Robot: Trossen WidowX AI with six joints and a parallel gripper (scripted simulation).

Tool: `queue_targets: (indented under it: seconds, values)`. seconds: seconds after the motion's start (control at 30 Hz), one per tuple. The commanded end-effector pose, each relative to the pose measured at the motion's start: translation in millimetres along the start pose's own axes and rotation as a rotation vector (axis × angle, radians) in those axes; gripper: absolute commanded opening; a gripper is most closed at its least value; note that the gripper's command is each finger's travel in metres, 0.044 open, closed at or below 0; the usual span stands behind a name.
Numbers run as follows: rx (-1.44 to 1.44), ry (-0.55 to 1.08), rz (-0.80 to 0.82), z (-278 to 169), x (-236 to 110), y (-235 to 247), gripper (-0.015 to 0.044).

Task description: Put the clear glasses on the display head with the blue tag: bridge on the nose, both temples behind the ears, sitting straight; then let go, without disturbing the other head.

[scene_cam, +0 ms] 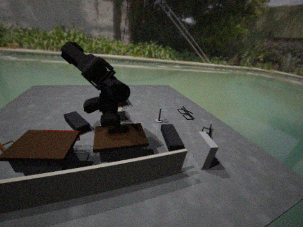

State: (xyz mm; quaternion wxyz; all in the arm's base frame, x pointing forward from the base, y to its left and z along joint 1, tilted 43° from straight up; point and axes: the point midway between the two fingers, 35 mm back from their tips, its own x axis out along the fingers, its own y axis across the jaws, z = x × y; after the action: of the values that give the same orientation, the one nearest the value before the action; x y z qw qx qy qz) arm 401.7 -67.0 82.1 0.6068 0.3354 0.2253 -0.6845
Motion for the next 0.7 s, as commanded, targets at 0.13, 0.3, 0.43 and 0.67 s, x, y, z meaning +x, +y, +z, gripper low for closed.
queue_targets:
  seconds: [0.13,0.3,0.43,0.67]
  values:
    - [-0.001,-0.002,0.004,0.3,-0.5,4.4,0.0]
    - [-0.001,-0.002,0.004,0.2,-0.5,4.9,0.0]
    - [-0.001,-0.002,0.004,0.2,-0.3,4.8,0.0]
    - [-0.001,-0.002,0.004,0.2,1.5,4.1,0.0]
